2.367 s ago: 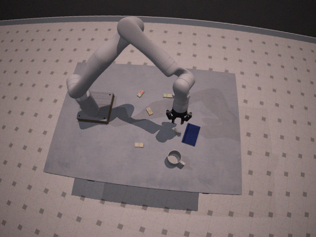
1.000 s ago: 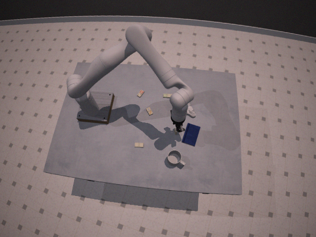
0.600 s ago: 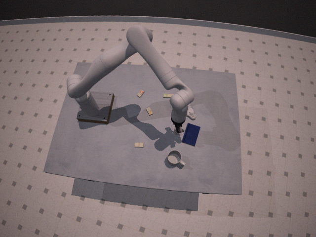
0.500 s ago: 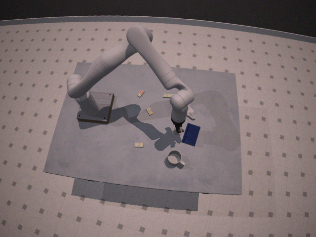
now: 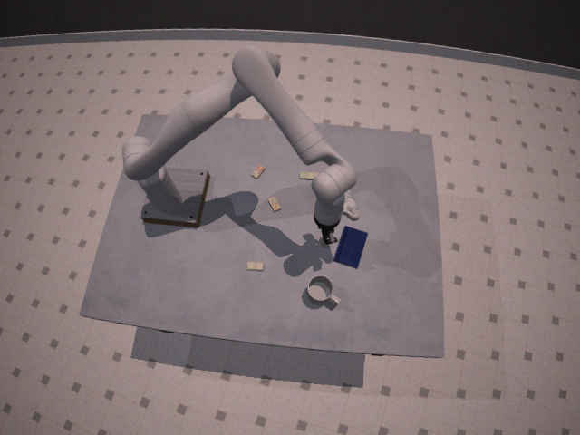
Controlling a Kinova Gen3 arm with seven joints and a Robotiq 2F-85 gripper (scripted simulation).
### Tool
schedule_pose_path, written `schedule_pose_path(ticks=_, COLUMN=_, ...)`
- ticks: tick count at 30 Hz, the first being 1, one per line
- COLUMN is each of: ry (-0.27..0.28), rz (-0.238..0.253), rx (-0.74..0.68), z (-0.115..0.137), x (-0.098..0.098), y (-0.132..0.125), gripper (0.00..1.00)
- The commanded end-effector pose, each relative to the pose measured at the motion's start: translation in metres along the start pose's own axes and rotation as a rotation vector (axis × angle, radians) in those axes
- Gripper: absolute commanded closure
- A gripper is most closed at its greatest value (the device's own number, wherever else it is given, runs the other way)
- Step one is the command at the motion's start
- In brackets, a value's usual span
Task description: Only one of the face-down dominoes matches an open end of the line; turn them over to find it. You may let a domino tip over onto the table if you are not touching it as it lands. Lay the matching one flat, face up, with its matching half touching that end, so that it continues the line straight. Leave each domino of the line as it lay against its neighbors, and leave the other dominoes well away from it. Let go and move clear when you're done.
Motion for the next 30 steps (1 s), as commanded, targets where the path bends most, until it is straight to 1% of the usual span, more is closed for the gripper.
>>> schedule_pose_path(ticks=1, ry=0.002, rz=-0.001, rx=0.0, z=0.0004, x=0.001, y=0.0003, gripper=0.53)
schedule_pose_path(ticks=30, ry=0.002, rz=-0.001, rx=0.0, z=0.0005, x=-0.0022, y=0.0002, gripper=0.53)
Point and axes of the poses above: the point where the finger pads meet when closed, its own x axis back along the fingers, its own y axis across the jaws, z = x × y, the point moved 2 cm from there along x, back along the fingers, and after that the axes turned 2 degrees about x, right-handed, at the moved point
